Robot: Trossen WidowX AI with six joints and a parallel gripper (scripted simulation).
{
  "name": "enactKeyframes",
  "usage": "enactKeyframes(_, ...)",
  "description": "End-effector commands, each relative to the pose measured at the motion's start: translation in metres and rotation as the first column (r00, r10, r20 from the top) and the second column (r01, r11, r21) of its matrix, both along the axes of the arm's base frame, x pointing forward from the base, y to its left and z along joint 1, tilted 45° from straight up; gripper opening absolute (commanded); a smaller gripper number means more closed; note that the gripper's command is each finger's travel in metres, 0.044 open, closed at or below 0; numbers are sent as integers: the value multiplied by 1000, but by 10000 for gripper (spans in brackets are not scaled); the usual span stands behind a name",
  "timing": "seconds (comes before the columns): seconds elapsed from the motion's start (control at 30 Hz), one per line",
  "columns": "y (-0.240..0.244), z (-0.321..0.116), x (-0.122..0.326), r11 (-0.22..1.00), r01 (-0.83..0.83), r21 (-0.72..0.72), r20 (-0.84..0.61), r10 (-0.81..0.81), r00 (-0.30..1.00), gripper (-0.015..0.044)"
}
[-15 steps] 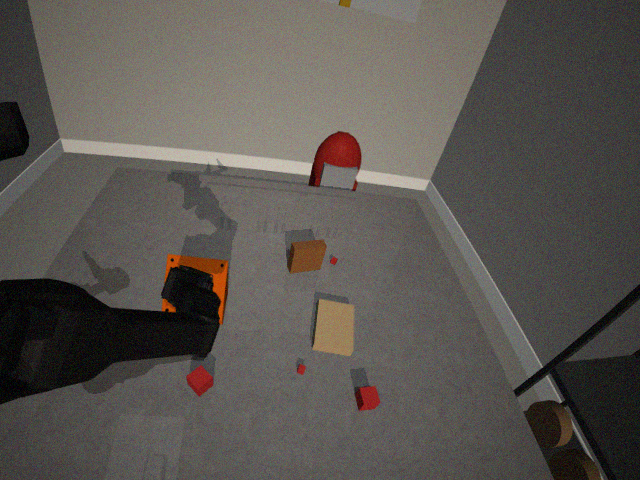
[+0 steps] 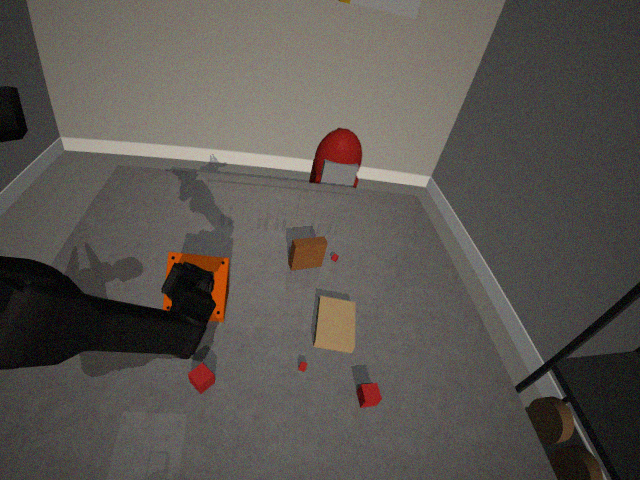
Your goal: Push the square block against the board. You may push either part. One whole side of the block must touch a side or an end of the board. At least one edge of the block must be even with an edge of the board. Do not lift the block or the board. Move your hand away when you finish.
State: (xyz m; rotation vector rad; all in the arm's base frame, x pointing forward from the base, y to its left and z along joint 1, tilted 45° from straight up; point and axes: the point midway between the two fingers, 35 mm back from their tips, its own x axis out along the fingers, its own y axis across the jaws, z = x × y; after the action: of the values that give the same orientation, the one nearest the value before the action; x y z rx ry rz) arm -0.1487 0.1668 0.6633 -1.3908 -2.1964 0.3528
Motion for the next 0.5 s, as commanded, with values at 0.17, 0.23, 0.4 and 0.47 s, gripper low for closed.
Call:
enactKeyframes(0.17, 33, -23, -22, 995, 71, -63, 33, -69, 997, 0)
enactKeyframes(0.23, 40, -27, -23, 993, 87, -76, 35, -84, 996, 0)
enactKeyframes(0.4, 57, -37, -19, 986, 134, -102, 31, -132, 991, 0)
enactKeyframes(0.47, 66, -44, -23, 981, 148, -122, 37, -145, 989, 0)
